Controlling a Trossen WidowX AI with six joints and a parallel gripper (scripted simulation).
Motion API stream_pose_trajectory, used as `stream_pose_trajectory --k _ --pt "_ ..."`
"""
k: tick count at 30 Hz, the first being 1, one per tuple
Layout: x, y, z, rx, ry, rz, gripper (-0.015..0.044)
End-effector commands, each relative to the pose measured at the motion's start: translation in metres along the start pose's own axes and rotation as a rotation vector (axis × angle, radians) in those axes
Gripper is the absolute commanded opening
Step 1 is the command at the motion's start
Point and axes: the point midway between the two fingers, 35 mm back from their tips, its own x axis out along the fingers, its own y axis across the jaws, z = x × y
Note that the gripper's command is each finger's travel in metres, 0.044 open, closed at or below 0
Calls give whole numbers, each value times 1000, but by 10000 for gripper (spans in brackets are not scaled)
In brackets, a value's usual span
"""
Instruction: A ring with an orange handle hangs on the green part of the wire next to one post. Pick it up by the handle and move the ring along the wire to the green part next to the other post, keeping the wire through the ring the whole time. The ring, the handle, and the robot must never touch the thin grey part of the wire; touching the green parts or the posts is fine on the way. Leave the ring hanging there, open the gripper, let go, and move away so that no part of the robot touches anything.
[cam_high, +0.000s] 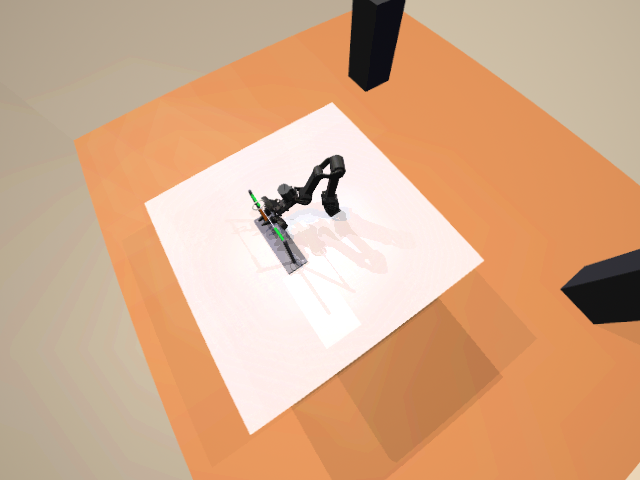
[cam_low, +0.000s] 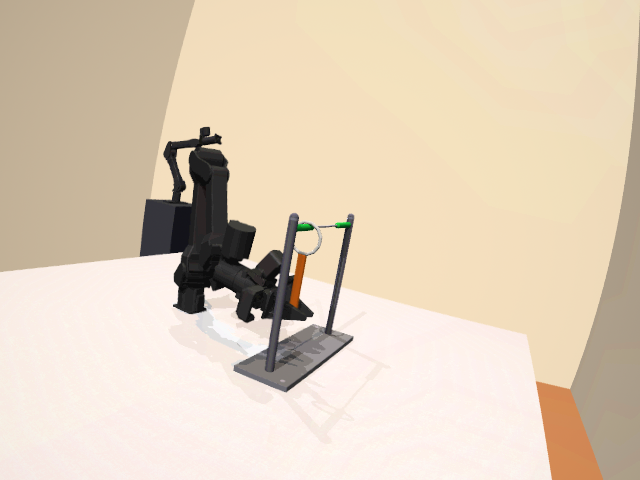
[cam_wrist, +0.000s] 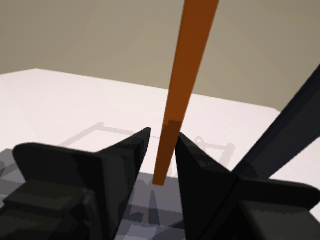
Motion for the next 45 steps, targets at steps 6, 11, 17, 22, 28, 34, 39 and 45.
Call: stream_pose_trajectory --k 6,11,17,22,28,34,39,45 --pt "0 0 0 0 0 0 -102" --pt "0 0 0 0 0 0 -150" --pt "0 0 0 0 0 0 -150" --pt "0 0 5 0 0 -1 -150" --pt "-2 1 16 1 -2 -3 -150" --pt "-3 1 19 1 -2 -3 -150" --pt "-3 1 19 1 -2 -3 -150" --pt "-3 1 19 1 -2 -3 -150"
